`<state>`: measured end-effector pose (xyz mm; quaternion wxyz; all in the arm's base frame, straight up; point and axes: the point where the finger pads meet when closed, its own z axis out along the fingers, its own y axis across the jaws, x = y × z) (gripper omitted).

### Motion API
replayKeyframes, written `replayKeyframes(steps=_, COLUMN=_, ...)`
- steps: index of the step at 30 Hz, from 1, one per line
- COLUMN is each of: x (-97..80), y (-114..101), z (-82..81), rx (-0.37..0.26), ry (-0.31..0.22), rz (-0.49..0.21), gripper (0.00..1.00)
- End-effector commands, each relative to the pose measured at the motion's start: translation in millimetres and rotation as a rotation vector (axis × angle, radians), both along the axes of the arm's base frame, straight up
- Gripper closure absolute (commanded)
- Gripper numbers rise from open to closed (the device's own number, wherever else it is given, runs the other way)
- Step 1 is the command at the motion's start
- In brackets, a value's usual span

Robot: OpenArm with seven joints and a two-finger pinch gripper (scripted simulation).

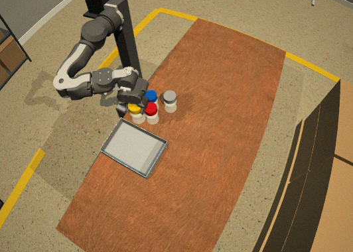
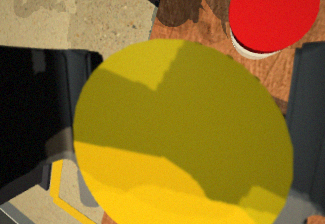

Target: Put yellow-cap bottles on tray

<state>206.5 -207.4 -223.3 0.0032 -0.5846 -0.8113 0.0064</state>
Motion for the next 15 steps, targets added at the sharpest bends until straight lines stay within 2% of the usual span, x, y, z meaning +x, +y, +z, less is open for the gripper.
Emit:
replayKeyframes(steps=1, x=1.7, y=1.1, z=1.0, rx=0.004, ry=-0.008, rz=-0.044, gripper=1.00)
replayKeyframes(steps=5, x=1.7, y=1.1, z=1.0, rx=0.003, ry=-0.008, rz=-0.121, gripper=1.00)
replayKeyframes(steps=6, x=1.7, y=1.2, z=1.0, rx=0.003, ry=-0.009, rz=-0.160, gripper=1.00)
replayKeyframes(steps=8, x=1.7, y=1.2, z=1.0, rx=0.003, ry=-0.009, rz=-0.160, gripper=1.00)
replayKeyframes(steps=9, x=1.7, y=1.2, z=1.0, rx=0.004, ry=-0.009, rz=-0.196, gripper=1.00)
replayKeyframes(steps=15, x=1.7, y=1.3, z=1.0, rx=0.003, ry=-0.010, rz=-0.278, gripper=1.00)
